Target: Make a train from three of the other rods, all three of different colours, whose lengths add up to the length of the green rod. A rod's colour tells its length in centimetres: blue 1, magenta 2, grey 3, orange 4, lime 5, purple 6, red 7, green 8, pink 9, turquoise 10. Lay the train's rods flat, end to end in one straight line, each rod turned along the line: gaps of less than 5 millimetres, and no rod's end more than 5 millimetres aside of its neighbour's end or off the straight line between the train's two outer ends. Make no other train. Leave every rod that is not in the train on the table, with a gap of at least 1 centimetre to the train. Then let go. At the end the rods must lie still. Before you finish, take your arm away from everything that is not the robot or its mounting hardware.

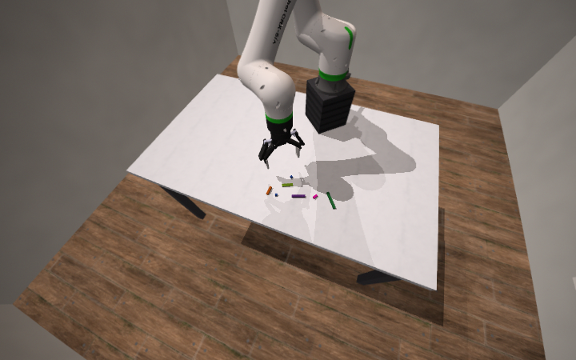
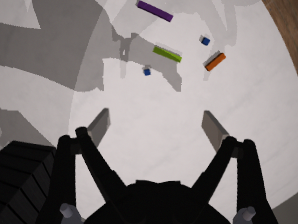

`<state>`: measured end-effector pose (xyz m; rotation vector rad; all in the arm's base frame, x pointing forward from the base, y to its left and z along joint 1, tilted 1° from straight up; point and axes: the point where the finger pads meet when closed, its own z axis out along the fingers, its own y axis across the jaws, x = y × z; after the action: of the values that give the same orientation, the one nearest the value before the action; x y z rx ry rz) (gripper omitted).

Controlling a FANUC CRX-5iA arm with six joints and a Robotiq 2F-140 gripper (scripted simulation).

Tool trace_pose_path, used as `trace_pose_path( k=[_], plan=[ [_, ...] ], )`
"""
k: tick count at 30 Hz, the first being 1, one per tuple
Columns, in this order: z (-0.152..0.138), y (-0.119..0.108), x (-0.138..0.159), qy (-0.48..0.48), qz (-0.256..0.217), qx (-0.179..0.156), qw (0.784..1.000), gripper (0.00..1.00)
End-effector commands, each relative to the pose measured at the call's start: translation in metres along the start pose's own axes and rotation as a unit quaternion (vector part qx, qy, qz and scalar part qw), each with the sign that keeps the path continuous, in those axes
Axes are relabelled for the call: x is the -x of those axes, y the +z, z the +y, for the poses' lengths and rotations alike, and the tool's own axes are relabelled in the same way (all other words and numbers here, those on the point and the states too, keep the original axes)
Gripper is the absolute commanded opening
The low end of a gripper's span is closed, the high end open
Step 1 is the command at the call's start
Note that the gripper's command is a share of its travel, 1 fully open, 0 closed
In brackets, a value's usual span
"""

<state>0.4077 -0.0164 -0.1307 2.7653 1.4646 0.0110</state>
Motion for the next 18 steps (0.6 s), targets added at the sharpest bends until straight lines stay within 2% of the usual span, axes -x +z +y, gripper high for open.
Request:
trace_pose_path(
  k=[1,7,13,15,18],
  plan=[
    [0.000,0.000,0.000,0.001,0.000,0.000,1.000,1.00],
    [0.010,0.000,-0.008,0.118,0.000,0.000,0.993,1.00],
    [0.018,0.000,-0.015,0.224,0.000,0.000,0.975,1.00],
    [0.018,0.000,-0.015,0.224,0.000,0.000,0.975,1.00],
    [0.024,-0.001,-0.020,0.298,0.000,0.000,0.955,1.00]
  ],
)
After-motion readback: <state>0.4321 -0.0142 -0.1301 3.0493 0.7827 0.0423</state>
